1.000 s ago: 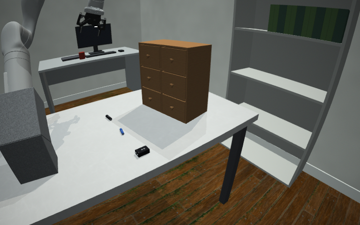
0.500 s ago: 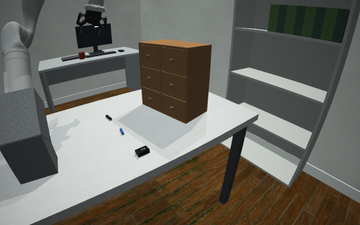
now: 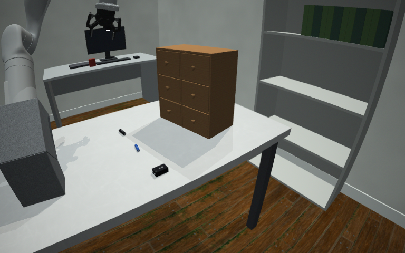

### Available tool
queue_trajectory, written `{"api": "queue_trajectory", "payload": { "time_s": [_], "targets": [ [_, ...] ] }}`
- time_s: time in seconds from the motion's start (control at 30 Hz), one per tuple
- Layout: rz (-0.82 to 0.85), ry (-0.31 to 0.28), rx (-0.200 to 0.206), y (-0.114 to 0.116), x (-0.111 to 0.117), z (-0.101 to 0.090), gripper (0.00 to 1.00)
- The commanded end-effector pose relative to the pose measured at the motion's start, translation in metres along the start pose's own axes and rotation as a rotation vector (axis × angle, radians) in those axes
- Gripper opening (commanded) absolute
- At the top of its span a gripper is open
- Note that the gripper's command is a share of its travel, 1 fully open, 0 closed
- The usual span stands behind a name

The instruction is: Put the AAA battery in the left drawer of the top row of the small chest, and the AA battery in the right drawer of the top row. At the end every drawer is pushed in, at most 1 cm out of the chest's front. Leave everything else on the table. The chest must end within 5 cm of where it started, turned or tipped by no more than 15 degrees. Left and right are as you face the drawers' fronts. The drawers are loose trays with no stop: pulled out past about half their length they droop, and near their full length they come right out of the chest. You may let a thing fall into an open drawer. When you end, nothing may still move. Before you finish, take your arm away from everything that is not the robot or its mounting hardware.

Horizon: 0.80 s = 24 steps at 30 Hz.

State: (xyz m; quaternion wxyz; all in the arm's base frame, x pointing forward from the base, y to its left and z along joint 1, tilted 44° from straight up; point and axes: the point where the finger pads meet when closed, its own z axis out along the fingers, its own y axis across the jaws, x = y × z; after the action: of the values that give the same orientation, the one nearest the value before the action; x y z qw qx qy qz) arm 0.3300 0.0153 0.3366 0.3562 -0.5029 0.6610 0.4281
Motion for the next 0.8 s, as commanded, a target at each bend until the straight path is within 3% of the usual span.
{"api": "queue_trajectory", "payload": {
  "time_s": [0.0,0.77],
  "targets": [
    [0.003,-0.001,0.008,-0.001,0.002,-0.003,1.00],
    [-0.042,0.084,0.048,-0.003,0.052,-0.027,1.00]
  ]
}}
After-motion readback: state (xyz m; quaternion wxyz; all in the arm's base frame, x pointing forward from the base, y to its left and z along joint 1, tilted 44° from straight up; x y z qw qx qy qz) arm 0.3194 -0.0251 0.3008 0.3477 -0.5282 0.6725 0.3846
